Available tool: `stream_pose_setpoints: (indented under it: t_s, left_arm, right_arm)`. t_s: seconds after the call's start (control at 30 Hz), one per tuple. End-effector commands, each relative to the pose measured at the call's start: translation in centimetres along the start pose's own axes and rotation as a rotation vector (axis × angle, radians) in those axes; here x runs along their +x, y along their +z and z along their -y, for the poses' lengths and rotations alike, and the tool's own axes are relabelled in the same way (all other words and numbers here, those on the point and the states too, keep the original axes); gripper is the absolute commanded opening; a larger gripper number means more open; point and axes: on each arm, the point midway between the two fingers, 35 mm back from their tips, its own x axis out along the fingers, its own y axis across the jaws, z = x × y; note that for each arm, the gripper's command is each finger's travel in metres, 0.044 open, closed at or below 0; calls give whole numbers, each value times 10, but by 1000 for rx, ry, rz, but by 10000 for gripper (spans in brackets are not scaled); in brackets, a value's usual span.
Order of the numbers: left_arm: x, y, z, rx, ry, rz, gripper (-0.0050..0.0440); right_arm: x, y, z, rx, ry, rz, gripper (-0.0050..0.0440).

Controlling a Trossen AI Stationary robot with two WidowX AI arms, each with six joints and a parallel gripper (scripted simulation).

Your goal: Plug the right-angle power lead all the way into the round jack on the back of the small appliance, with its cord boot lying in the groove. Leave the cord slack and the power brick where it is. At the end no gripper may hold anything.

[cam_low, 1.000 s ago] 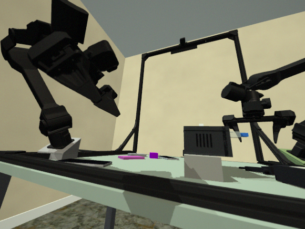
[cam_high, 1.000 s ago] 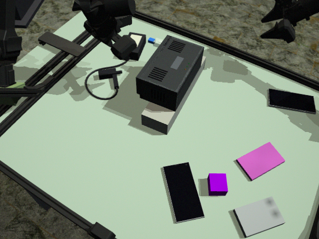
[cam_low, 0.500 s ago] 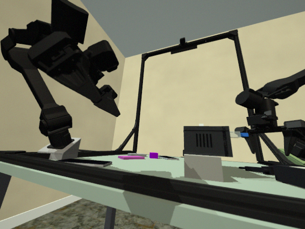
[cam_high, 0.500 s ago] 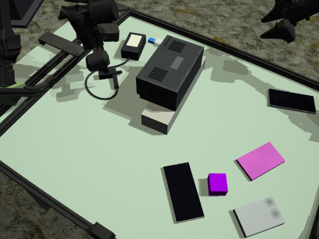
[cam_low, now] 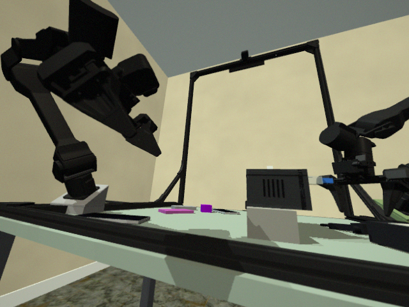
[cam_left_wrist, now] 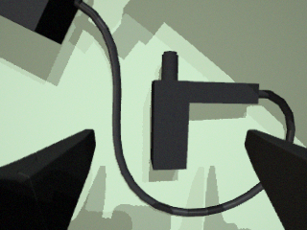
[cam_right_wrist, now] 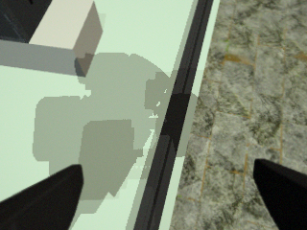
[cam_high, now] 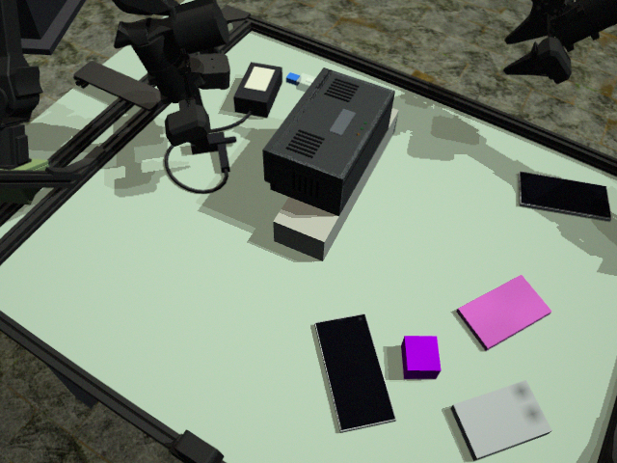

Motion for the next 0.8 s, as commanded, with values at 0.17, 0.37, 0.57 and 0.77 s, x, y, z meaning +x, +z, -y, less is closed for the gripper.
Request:
stream_pose_setpoints:
  t_s: [0.17,0.37,0.57,0.77]
  left_arm:
    - [16,-8,1,8,-2,-15,400]
    - [22,-10,1,8,-3,-15,400]
    - [32,-13,1,8,-4,-15,400]
    - [37,-15,1,8,-4,-15,400]
  right_arm:
    - [0,0,0,0,0,0,400]
    - [0,0,0,0,0,0,400]
    - [0,0,0,0,0,0,400]
    - [0,0,0,0,0,0,400]
